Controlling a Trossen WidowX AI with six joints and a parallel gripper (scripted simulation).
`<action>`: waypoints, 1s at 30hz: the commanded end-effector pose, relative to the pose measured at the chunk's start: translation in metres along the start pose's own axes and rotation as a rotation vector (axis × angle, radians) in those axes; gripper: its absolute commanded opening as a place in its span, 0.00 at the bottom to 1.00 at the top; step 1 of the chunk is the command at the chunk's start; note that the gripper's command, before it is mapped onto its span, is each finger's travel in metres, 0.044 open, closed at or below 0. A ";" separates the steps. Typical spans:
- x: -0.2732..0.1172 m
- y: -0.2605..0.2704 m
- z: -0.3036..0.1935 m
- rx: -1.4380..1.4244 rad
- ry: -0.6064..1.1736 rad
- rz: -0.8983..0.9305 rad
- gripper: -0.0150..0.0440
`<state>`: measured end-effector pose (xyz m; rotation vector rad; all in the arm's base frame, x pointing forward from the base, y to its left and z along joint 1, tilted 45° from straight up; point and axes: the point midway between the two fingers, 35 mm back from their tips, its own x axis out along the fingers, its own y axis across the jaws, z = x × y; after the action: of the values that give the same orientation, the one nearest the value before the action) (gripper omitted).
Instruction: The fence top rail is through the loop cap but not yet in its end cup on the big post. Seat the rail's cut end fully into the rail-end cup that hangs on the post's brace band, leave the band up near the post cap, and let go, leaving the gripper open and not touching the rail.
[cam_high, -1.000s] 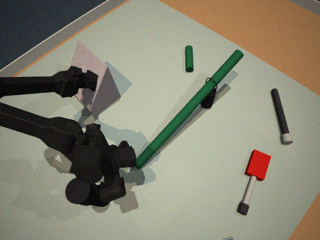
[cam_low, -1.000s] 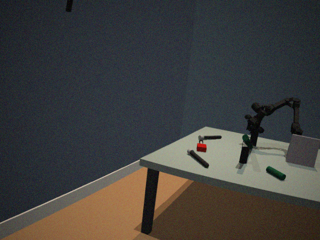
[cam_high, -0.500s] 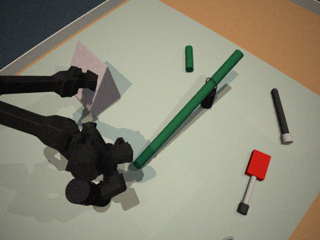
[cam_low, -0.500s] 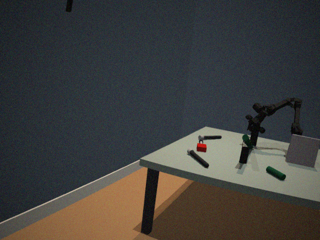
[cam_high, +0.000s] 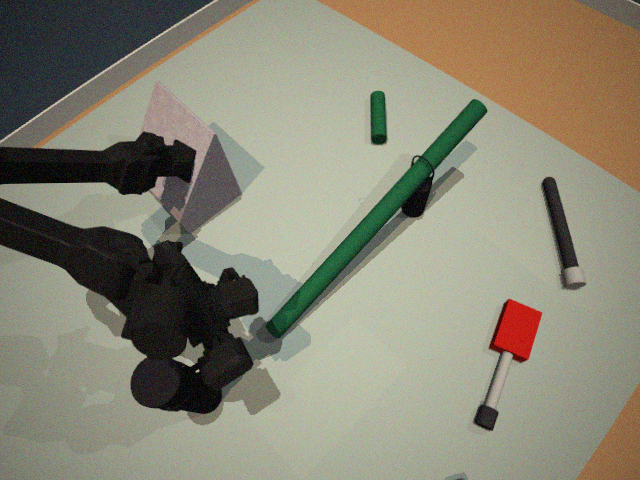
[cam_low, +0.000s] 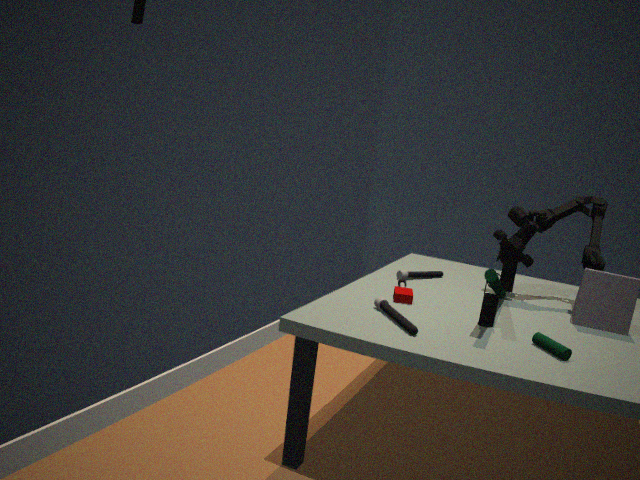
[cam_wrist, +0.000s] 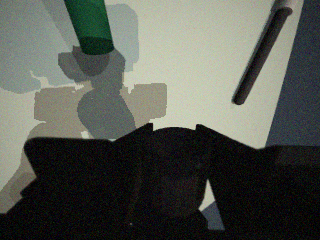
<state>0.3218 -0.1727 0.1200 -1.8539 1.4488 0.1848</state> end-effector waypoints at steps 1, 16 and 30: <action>-0.003 0.003 0.000 -0.038 -0.023 -0.003 0.25; -0.009 0.013 -0.001 -0.149 -0.087 -0.003 0.25; -0.009 0.013 -0.001 -0.150 -0.088 -0.003 0.25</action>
<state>0.3058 -0.1683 0.1187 -1.9456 1.4067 0.3891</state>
